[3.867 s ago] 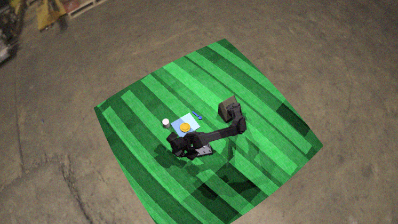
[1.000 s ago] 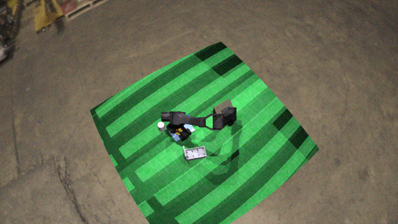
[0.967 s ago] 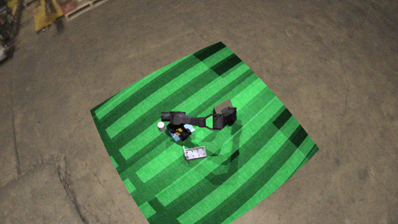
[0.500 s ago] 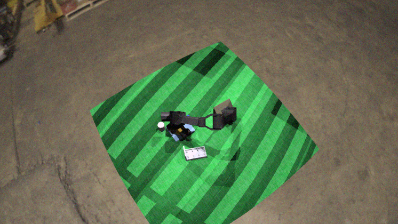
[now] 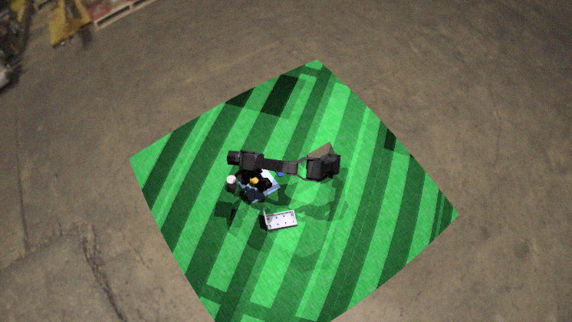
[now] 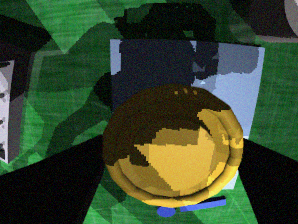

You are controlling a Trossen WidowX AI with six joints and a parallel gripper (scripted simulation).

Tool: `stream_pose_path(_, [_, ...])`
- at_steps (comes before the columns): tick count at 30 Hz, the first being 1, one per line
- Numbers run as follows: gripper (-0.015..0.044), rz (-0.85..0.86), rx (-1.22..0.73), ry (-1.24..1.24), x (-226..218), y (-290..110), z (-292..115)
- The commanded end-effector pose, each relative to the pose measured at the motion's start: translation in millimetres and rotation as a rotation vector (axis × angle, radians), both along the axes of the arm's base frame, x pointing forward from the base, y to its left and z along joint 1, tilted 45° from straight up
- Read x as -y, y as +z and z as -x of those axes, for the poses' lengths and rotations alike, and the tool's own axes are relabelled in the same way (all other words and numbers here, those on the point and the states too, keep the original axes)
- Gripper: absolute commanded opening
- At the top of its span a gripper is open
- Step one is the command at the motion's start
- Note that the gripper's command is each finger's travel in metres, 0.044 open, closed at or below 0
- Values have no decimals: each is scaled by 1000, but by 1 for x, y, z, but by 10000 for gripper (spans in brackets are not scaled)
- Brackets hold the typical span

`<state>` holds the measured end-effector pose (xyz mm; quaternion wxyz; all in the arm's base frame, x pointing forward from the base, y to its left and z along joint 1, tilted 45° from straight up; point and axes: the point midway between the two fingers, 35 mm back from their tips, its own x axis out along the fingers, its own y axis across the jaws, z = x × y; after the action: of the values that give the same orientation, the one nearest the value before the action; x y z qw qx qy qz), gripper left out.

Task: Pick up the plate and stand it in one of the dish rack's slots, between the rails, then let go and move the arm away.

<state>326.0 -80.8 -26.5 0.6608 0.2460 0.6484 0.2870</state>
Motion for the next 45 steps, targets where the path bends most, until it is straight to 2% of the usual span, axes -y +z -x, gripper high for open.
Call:
stream_pose_path(1, [0,7,5,2,17,16,-1])
stream_pose_path(14, [0,4,4,3,52,52,-2])
stream_pose_path(20, [0,4,-12,-13,53,58,-2])
stream_pose_path(45, [0,28,-606,-642,-16,139,23])
